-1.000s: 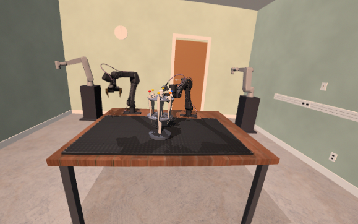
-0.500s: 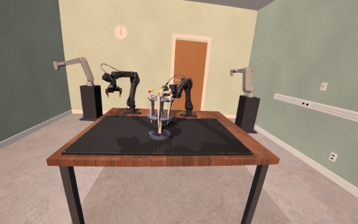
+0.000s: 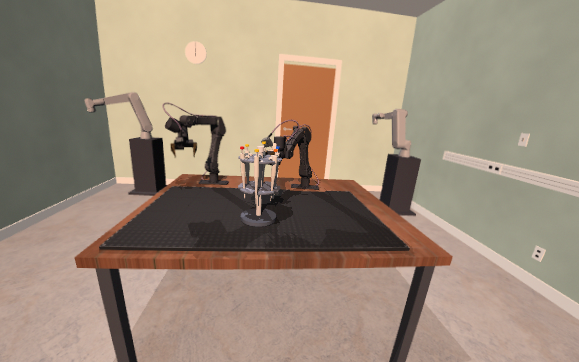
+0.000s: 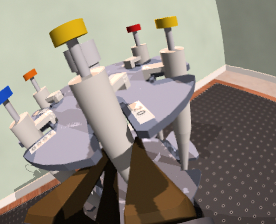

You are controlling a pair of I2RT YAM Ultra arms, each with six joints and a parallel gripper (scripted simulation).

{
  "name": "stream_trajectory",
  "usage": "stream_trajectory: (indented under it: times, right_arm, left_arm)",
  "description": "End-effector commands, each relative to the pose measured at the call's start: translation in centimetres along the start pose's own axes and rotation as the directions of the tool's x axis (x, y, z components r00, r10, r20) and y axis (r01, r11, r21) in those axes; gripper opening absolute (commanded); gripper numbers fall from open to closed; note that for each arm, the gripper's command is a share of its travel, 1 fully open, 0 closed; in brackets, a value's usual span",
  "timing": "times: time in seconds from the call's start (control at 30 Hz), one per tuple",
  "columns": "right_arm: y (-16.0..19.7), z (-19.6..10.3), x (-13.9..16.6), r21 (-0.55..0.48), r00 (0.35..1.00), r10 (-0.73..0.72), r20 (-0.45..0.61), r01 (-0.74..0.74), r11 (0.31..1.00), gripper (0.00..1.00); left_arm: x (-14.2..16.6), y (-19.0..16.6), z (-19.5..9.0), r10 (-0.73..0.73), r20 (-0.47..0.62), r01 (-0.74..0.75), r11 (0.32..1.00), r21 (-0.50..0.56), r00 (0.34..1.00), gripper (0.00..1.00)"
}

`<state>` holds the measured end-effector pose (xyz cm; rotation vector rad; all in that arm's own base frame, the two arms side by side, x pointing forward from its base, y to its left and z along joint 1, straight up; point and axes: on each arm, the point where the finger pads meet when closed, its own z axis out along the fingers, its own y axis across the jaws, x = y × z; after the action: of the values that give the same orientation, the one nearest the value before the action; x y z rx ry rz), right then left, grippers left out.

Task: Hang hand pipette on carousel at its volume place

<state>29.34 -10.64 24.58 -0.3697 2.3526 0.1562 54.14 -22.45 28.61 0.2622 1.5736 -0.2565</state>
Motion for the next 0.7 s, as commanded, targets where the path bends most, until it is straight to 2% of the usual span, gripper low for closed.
stream_trajectory:
  times: [0.0, 0.13, 0.2, 0.33, 0.43, 0.47, 0.53, 0.67]
  right_arm:
    - [-0.4, -0.3, -0.7, 0.006, 1.000, -0.014, 0.026, 0.014, 1.000, 1.00]
    - [-0.4, -0.3, -0.7, 0.006, 1.000, -0.014, 0.026, 0.014, 1.000, 1.00]
    - [-0.4, -0.3, -0.7, 0.006, 1.000, -0.014, 0.026, 0.014, 1.000, 1.00]
    - [-0.4, -0.3, -0.7, 0.006, 1.000, -0.014, 0.026, 0.014, 1.000, 1.00]
    - [-0.4, -0.3, -0.7, 0.006, 1.000, -0.014, 0.026, 0.014, 1.000, 1.00]
    - [-0.4, -0.3, -0.7, 0.006, 1.000, -0.014, 0.026, 0.014, 1.000, 1.00]
    - [-0.4, -0.3, -0.7, 0.006, 1.000, -0.014, 0.026, 0.014, 1.000, 1.00]
    - [-0.4, -0.3, -0.7, 0.006, 1.000, -0.014, 0.026, 0.014, 1.000, 1.00]
  left_arm:
    - [-3.8, 0.8, -0.4, -0.004, 0.088, 0.006, 1.000, -0.028, 0.996, 0.12]
    - [-3.8, 0.8, -0.4, -0.004, 0.088, 0.006, 1.000, -0.028, 0.996, 0.12]
    - [-1.8, -0.1, 0.3, -0.002, 0.052, 0.007, 0.996, -0.086, 0.999, 0.12]
    - [-1.2, -0.1, 0.3, 0.001, 0.025, 0.005, 0.973, -0.231, 1.000, 0.12]
    - [-1.5, -0.1, 0.2, 0.000, 0.031, 0.007, 0.972, -0.234, 1.000, 0.12]
    - [-3.2, 0.0, -0.4, -0.007, 0.063, 0.021, 0.972, -0.234, 0.998, 0.12]
    - [-3.8, 0.9, -0.4, -0.010, 0.086, 0.031, 0.968, -0.248, 0.996, 0.12]
    - [-3.0, 1.1, -0.1, -0.007, 0.070, 0.025, 0.967, -0.253, 0.998, 0.12]
